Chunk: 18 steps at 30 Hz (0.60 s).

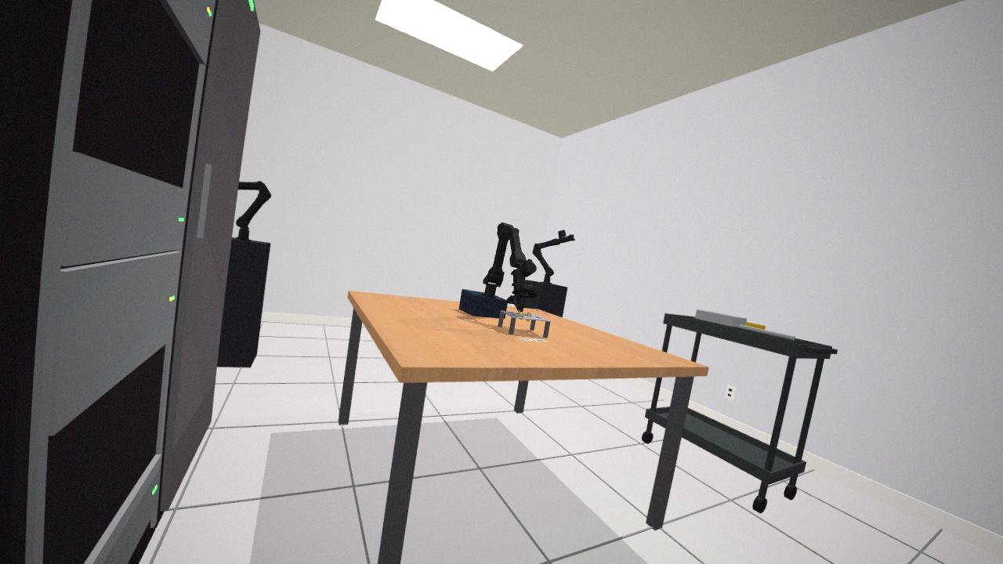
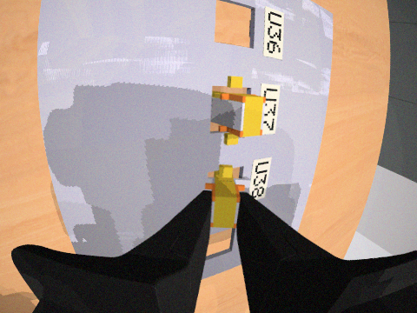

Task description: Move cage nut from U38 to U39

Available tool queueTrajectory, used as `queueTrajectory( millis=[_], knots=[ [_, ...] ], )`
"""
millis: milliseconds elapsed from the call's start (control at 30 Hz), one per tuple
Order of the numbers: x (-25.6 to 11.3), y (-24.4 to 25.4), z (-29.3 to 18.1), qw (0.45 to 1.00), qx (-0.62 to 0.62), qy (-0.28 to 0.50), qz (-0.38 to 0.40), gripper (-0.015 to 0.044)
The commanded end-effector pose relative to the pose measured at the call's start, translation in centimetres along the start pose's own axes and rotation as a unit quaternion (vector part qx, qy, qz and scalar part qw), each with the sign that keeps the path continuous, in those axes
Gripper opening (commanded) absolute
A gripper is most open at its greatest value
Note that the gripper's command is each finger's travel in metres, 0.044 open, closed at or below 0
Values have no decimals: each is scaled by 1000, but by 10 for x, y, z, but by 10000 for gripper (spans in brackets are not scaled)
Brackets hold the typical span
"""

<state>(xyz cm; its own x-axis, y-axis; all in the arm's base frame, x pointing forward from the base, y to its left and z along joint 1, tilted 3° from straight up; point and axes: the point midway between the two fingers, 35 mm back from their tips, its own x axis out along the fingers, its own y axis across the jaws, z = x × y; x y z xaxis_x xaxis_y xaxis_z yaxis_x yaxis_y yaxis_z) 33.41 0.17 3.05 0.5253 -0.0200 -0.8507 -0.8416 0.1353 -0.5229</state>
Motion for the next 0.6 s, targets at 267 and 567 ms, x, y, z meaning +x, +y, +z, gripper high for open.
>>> queueTrajectory(
  millis=[267,567],
  knots=[
    [-1,-2,0,1000,2,2,1,35],
    [-1,-3,0,1000,2,2,6,35]
  ],
)
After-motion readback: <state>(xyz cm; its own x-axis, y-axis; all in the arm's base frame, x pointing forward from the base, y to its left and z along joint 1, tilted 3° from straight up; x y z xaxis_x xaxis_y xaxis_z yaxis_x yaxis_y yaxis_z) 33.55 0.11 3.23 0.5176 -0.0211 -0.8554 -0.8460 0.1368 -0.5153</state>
